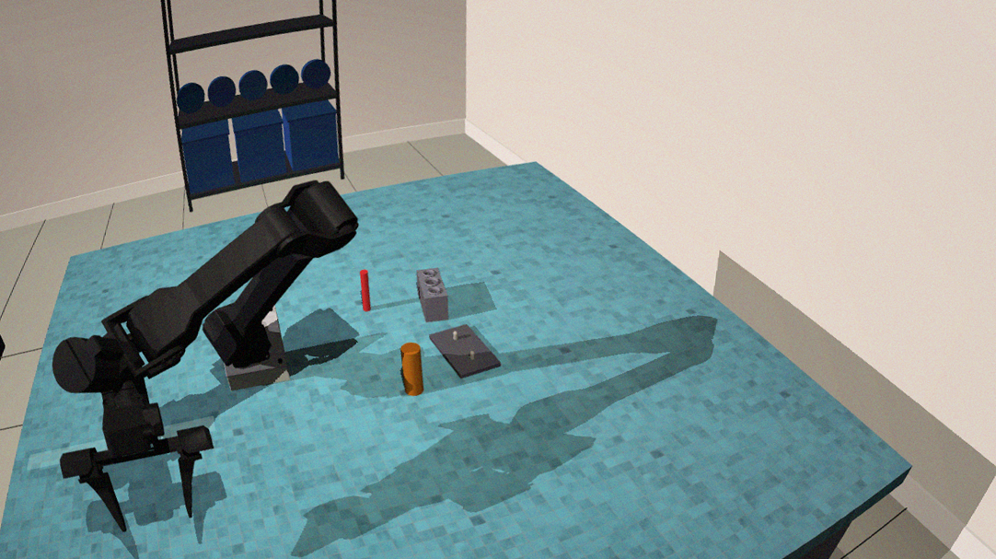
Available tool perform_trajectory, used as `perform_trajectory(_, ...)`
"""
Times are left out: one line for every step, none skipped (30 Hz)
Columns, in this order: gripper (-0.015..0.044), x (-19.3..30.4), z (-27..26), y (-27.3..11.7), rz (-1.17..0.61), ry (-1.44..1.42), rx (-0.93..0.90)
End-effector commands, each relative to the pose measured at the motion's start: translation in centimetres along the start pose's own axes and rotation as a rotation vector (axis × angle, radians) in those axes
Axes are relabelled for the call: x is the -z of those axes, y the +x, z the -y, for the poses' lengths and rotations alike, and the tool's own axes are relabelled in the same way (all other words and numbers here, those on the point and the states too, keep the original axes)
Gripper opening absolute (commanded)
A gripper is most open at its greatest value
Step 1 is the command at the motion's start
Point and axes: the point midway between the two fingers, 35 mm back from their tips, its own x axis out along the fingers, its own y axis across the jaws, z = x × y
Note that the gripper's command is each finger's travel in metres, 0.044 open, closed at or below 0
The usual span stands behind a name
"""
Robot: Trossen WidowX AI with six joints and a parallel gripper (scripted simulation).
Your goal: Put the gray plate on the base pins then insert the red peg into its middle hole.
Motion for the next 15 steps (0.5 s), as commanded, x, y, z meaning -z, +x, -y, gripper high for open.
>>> perform_trajectory(0.0426,0.0,0.0,0.0,-0.003,0.02,0.001)
perform_trajectory(0.044,-0.1,0.2,0.1,-0.011,0.081,0.004)
perform_trajectory(0.044,-0.3,0.4,0.2,-0.024,0.181,0.009)
perform_trajectory(0.044,-0.5,0.6,0.3,-0.04,0.302,0.017)
perform_trajectory(0.044,-0.7,0.8,0.5,-0.056,0.422,0.027)
perform_trajectory(0.044,-0.8,1.0,0.6,-0.072,0.542,0.038)
perform_trajectory(0.044,-1.0,1.2,0.7,-0.088,0.662,0.051)
perform_trajectory(0.044,-1.2,1.3,0.8,-0.103,0.78,0.066)
perform_trajectory(0.044,-1.3,1.5,0.9,-0.118,0.899,0.083)
perform_trajectory(0.044,-1.4,1.6,1.0,-0.133,1.016,0.101)
perform_trajectory(0.044,-1.5,1.7,1.1,-0.147,1.128,0.123)
perform_trajectory(0.044,-1.7,1.8,1.2,-0.16,1.238,0.146)
perform_trajectory(0.044,-1.8,1.9,1.2,-0.172,1.348,0.171)
perform_trajectory(0.044,-1.9,1.9,1.3,-0.183,1.457,0.198)
perform_trajectory(0.044,-1.9,2.0,1.3,-0.193,1.566,0.228)
